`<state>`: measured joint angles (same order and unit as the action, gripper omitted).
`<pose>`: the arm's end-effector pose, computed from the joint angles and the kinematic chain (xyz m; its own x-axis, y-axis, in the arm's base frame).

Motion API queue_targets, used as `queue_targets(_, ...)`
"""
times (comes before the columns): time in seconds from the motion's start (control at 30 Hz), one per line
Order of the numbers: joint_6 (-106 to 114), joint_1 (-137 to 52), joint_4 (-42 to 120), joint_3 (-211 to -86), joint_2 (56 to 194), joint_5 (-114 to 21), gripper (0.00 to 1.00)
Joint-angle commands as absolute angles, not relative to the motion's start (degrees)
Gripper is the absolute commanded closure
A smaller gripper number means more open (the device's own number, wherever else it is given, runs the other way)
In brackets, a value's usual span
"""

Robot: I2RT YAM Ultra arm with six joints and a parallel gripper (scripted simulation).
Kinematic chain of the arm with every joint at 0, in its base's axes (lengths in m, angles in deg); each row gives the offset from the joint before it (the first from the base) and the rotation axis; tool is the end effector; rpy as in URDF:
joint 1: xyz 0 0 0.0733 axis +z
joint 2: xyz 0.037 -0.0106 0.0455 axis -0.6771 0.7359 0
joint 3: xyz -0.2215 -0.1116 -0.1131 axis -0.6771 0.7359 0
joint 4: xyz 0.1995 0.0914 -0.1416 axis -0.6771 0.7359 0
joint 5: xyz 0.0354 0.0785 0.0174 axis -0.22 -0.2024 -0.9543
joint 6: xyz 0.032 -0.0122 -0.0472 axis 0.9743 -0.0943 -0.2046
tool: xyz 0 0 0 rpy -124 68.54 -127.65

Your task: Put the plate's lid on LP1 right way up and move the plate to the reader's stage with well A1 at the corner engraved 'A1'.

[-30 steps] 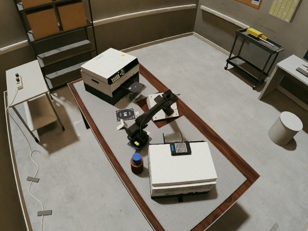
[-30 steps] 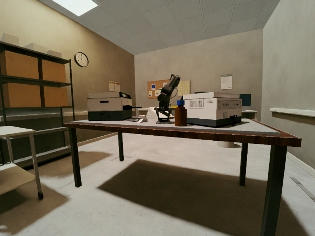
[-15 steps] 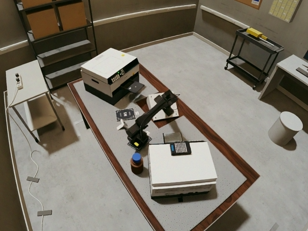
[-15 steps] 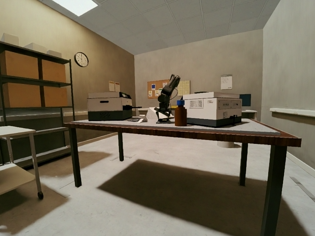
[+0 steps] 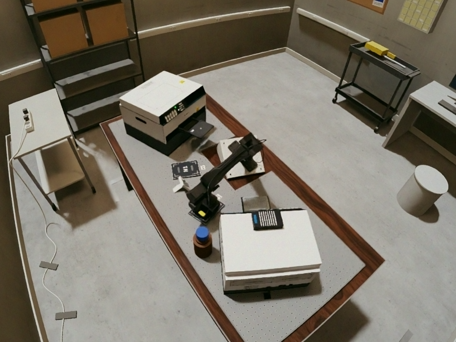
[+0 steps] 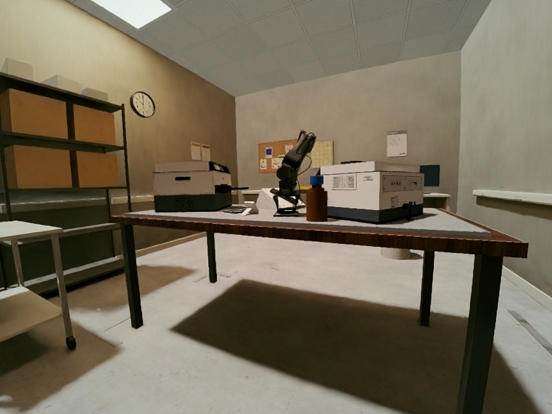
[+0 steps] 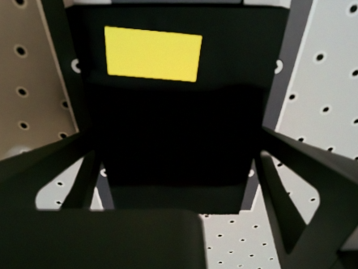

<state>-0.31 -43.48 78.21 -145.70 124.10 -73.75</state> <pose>0.3361 0.0149 0.2212 -0.9461 -0.0711 -0.3160 -0.2029 0.8906 0.4071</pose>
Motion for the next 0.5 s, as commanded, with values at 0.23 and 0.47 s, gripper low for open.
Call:
queue_targets(0.23,0.07,-44.48,77.67,-144.4,121.95,-73.55,0.15)
queue_targets(0.47,-0.19,-44.51,78.84,-146.84,121.77,-73.57,0.15)
